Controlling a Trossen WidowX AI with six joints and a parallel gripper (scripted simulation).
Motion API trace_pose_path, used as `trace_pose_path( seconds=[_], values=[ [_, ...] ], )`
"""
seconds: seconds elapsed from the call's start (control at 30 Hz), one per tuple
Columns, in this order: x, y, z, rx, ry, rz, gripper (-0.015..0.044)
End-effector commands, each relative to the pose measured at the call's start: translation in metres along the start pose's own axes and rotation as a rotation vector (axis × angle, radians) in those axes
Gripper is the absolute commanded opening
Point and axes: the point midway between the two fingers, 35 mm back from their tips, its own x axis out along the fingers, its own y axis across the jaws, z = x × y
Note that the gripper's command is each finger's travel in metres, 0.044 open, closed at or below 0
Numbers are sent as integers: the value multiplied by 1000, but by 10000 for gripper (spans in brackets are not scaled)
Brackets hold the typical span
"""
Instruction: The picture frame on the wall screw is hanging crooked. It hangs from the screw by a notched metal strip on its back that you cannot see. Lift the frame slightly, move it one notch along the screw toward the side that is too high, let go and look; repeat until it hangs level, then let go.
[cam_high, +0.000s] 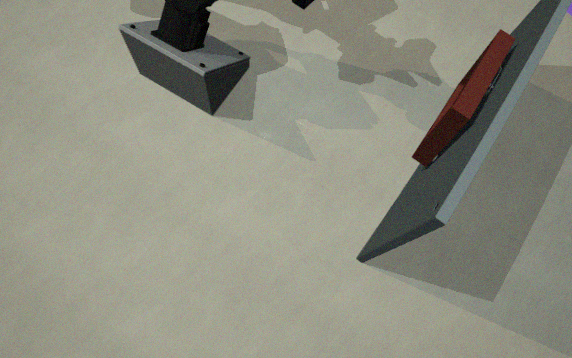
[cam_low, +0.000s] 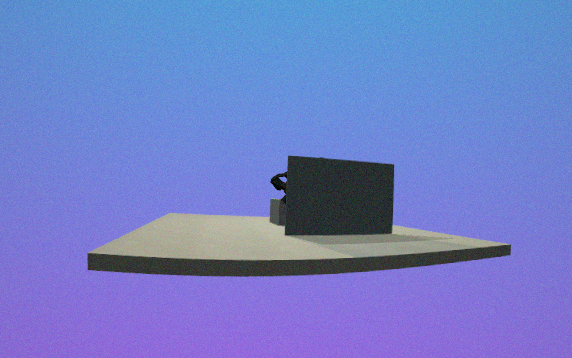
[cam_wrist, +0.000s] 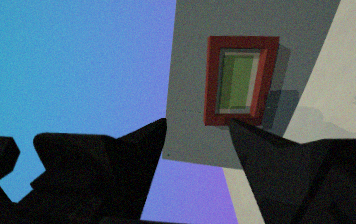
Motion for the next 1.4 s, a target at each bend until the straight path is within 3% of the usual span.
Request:
trace_pose_path(
  seconds=[0.0, 1.37],
  values=[
    [0, 1, 0, 8, -2, 6, 260],
    [4, -1, -1, -1, 1, 0, 260]
  ],
)
